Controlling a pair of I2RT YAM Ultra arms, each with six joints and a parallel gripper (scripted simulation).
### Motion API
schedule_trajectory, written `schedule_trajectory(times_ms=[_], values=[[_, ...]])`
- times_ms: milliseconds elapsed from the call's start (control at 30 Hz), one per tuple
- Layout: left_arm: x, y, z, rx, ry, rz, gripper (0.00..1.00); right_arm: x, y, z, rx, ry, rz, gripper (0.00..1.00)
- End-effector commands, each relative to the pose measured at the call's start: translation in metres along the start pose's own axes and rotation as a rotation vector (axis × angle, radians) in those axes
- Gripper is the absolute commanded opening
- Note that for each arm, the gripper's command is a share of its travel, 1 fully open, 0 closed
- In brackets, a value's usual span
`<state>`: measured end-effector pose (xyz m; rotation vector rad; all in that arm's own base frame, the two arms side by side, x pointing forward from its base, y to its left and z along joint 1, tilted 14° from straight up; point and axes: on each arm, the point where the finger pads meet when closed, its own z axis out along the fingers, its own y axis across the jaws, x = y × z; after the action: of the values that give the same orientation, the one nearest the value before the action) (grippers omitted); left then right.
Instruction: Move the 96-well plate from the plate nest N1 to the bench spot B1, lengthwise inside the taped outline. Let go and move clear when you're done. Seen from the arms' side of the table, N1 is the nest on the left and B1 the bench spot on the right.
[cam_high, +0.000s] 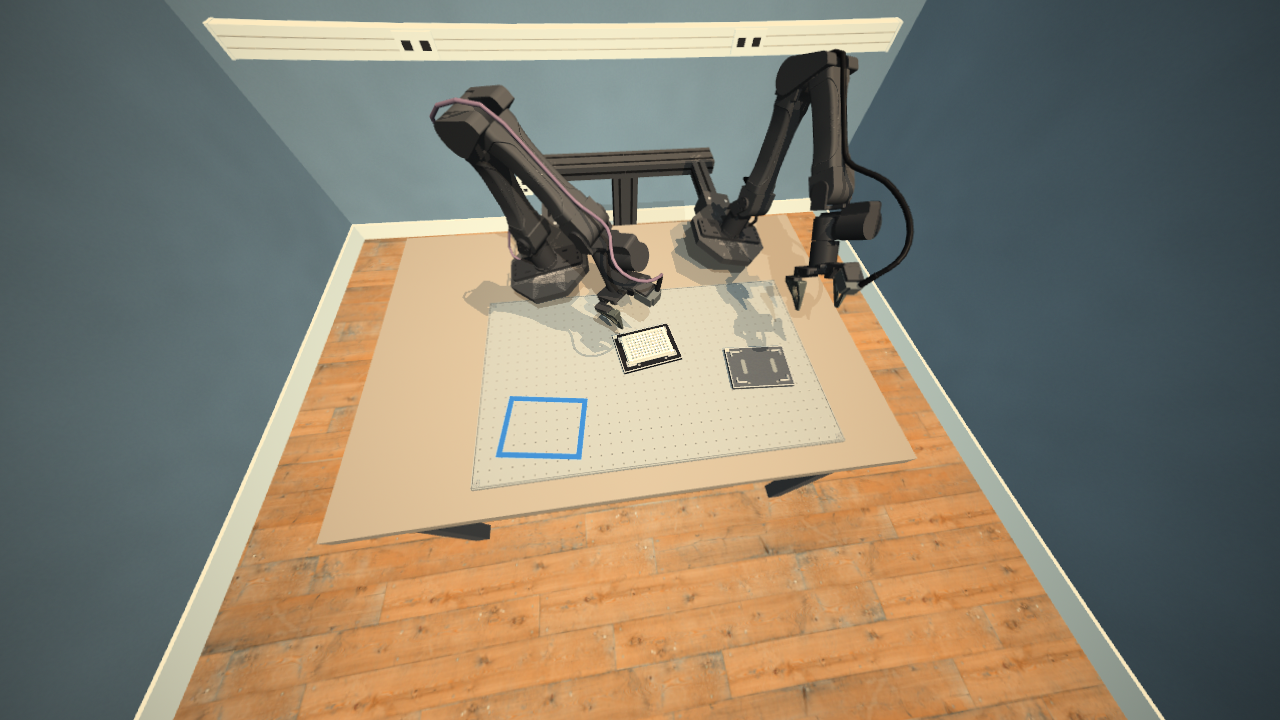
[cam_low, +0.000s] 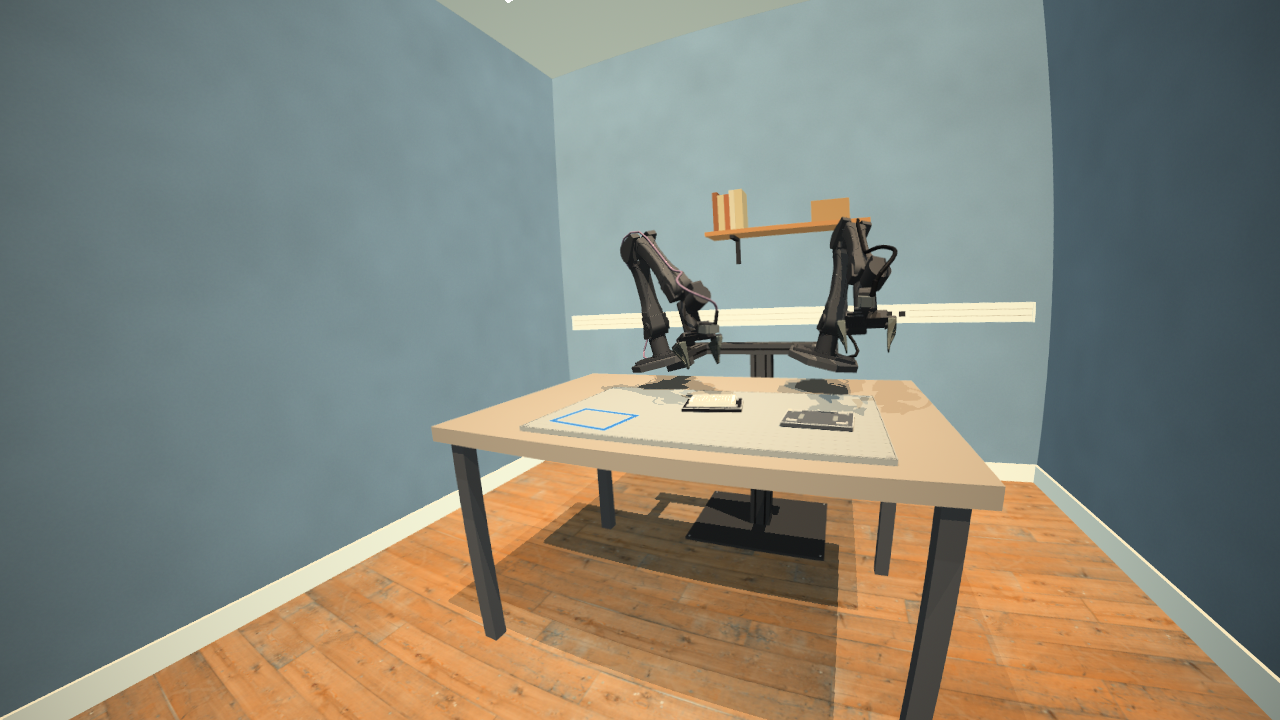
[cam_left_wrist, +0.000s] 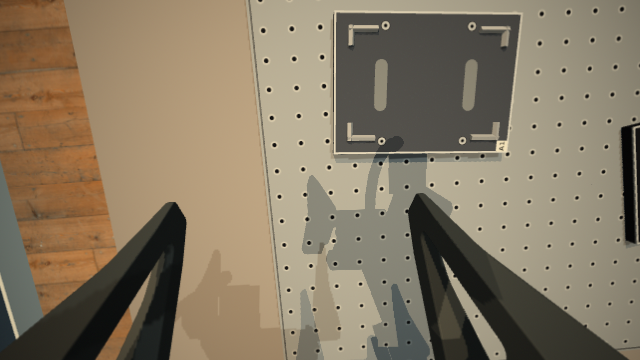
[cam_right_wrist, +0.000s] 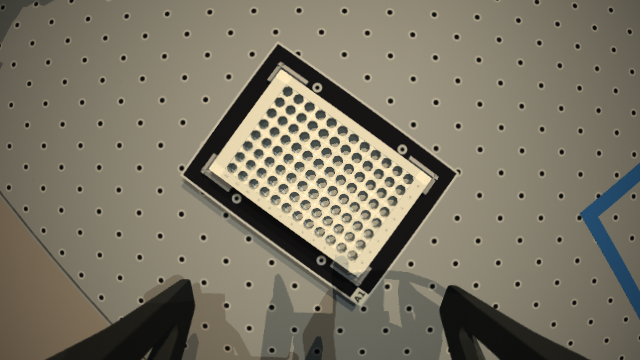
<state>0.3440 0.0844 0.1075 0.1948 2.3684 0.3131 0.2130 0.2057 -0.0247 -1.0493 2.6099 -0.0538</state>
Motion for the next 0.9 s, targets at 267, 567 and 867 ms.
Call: schedule_trajectory(times_ms=[267,567,867], values=[[-0.019,0.020,-0.008,-0.021,-0.102,-0.067,1.00,-0.011,0.001,-0.006,0.014,-0.016,0.004,1.00],[-0.012,0.008,-0.009,-0.029,-0.067,-0.074,1.00,-0.002,0.004,0.000,-0.026,0.057,-0.168,1.00],[-0.024,-0.049,-0.033,0.006,-0.082,0.002,1.00,-0.006,0.001,0.016,-0.076,0.195,-0.481,1.00]])
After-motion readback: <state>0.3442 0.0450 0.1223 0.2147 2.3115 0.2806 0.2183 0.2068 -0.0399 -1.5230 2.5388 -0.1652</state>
